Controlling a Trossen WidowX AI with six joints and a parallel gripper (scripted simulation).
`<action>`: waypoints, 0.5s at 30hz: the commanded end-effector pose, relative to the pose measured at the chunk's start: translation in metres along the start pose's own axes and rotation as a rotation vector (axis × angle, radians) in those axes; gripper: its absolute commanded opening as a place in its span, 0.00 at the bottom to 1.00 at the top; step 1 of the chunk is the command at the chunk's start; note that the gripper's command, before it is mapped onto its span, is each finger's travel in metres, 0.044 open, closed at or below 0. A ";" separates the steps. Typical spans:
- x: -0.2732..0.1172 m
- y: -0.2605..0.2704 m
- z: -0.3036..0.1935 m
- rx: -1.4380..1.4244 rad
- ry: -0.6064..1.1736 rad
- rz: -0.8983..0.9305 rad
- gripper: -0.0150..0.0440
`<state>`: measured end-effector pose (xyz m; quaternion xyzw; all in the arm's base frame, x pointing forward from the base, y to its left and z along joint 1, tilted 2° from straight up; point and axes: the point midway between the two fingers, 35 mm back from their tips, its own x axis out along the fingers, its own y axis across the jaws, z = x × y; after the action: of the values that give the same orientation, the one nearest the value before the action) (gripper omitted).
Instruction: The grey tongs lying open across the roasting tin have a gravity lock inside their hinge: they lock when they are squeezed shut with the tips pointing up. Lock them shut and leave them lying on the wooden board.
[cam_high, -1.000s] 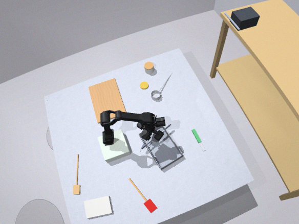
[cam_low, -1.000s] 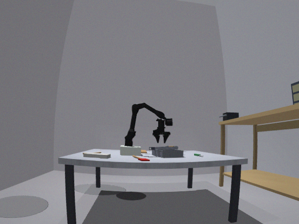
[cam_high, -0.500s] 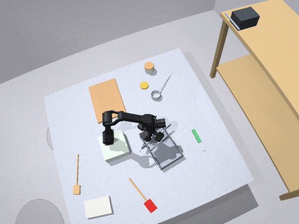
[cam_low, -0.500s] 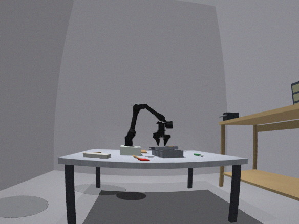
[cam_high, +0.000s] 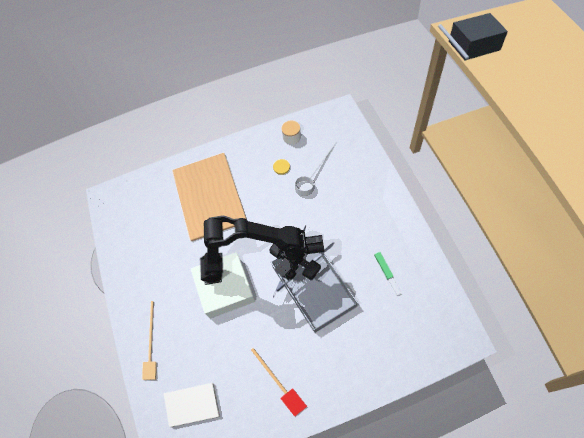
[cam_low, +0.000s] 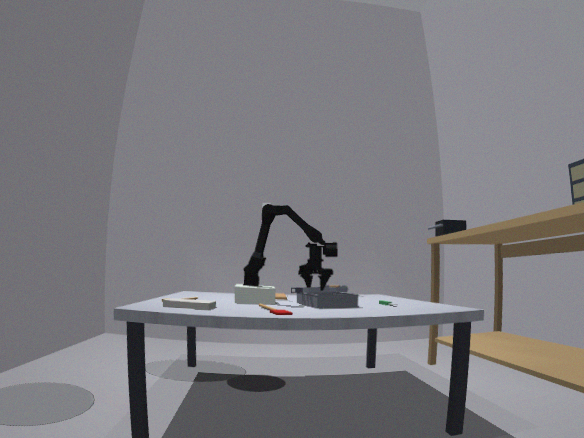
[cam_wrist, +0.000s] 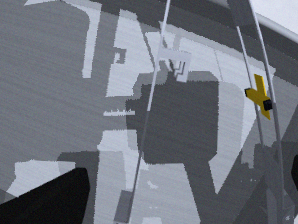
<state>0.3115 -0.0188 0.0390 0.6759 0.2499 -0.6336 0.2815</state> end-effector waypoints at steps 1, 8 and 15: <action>0.008 -0.001 0.001 -0.005 -0.005 -0.007 1.00; 0.020 -0.002 0.001 -0.005 -0.005 -0.007 1.00; 0.031 -0.003 0.003 -0.005 -0.005 -0.007 1.00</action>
<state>0.3109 -0.0190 0.0142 0.6758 0.2499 -0.6337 0.2814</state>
